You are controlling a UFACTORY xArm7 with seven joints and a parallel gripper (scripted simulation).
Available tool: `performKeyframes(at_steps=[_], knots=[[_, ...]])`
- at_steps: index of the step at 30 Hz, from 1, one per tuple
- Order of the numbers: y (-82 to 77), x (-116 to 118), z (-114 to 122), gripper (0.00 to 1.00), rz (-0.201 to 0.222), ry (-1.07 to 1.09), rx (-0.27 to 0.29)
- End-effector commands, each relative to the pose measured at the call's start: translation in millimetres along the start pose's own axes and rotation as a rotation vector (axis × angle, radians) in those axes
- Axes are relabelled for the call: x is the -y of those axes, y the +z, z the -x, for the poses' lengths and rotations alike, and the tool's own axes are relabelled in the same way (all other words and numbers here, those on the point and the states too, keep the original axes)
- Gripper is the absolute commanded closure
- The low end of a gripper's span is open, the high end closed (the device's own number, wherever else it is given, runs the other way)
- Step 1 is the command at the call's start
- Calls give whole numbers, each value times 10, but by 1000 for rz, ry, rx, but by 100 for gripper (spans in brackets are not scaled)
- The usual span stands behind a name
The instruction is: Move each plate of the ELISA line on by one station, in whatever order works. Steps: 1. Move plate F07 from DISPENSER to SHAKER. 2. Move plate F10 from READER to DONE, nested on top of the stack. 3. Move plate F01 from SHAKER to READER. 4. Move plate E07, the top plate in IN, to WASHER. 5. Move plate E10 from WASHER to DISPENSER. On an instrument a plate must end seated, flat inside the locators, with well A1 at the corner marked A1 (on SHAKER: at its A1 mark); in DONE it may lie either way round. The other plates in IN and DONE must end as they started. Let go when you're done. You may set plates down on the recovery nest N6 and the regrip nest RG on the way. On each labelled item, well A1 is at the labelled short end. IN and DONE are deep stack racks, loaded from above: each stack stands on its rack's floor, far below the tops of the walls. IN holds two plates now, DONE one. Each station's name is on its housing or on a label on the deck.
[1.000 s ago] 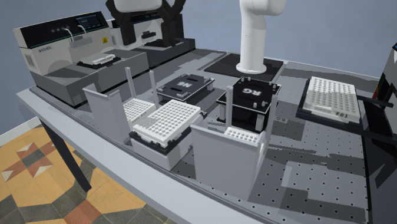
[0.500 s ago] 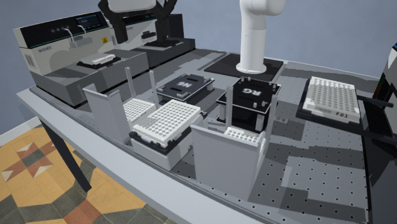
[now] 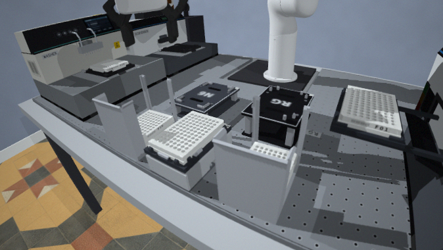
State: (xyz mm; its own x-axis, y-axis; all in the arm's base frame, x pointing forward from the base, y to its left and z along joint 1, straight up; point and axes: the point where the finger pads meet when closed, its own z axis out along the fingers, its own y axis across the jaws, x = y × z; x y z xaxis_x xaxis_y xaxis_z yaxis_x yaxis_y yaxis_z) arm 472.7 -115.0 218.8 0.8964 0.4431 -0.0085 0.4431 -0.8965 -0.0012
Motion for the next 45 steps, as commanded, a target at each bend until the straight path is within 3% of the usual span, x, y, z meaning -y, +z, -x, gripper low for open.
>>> performKeyframes(at_steps=[1,12,17,32,37,45], knots=[[-17,-122,124,0,0,-49,-9],[-15,-304,336,0,0,-49,-9],[-14,-413,462,0,1,-224,-9],[-11,-667,758,0,1,-224,-8],[-10,-776,884,0,2,-399,-8],[-9,-907,1036,0,2,-399,-8]])
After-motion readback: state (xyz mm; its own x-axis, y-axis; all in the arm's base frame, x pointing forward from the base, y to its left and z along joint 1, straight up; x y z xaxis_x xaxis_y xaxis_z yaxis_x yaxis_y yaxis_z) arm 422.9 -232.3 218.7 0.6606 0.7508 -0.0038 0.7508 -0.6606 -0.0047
